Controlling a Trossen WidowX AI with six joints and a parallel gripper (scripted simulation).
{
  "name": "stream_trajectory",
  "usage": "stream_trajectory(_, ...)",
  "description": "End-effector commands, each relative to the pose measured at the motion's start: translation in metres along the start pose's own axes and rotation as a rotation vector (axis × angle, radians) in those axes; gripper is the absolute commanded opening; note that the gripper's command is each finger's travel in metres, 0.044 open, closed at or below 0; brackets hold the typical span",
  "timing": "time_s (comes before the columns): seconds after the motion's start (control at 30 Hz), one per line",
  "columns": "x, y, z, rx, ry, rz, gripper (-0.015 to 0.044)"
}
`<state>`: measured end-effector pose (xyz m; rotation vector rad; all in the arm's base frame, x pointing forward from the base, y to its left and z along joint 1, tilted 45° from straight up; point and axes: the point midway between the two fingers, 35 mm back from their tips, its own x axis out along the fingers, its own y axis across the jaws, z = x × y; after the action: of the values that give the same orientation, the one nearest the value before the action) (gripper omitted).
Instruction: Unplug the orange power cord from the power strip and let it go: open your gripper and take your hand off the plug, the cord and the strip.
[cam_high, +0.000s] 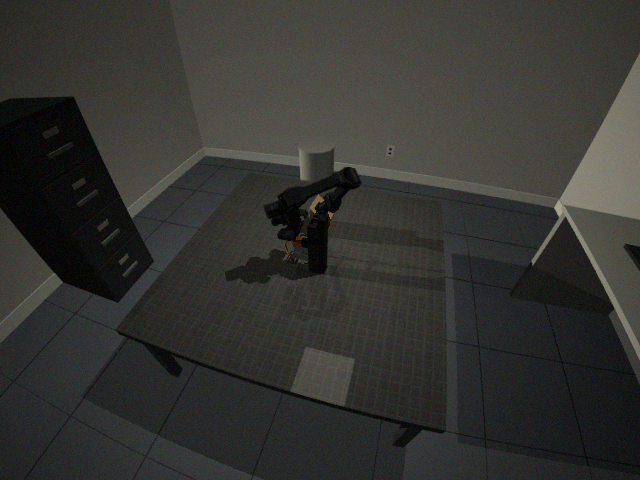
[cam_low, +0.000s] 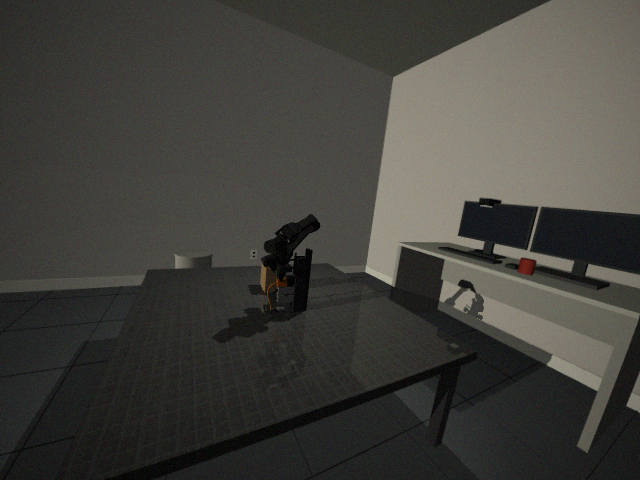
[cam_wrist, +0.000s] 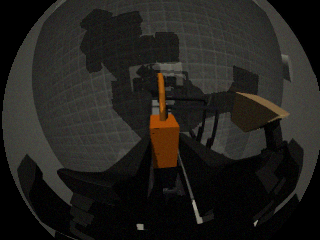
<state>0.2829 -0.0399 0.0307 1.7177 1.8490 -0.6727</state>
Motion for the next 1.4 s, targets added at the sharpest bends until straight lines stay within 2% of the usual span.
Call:
stream_trajectory(0.0,-0.007,0.001,0.029,0.004,-0.059,0.010,0.0000)
stream_trajectory(0.3,-0.010,0.000,0.043,0.005,-0.059,0.010,0.0000)
stream_trajectory(0.5,-0.008,-0.001,0.039,0.010,-0.056,0.010,0.0157)
stream_trajectory(1.37,-0.015,-0.001,0.023,0.007,-0.056,0.010,0.0160)
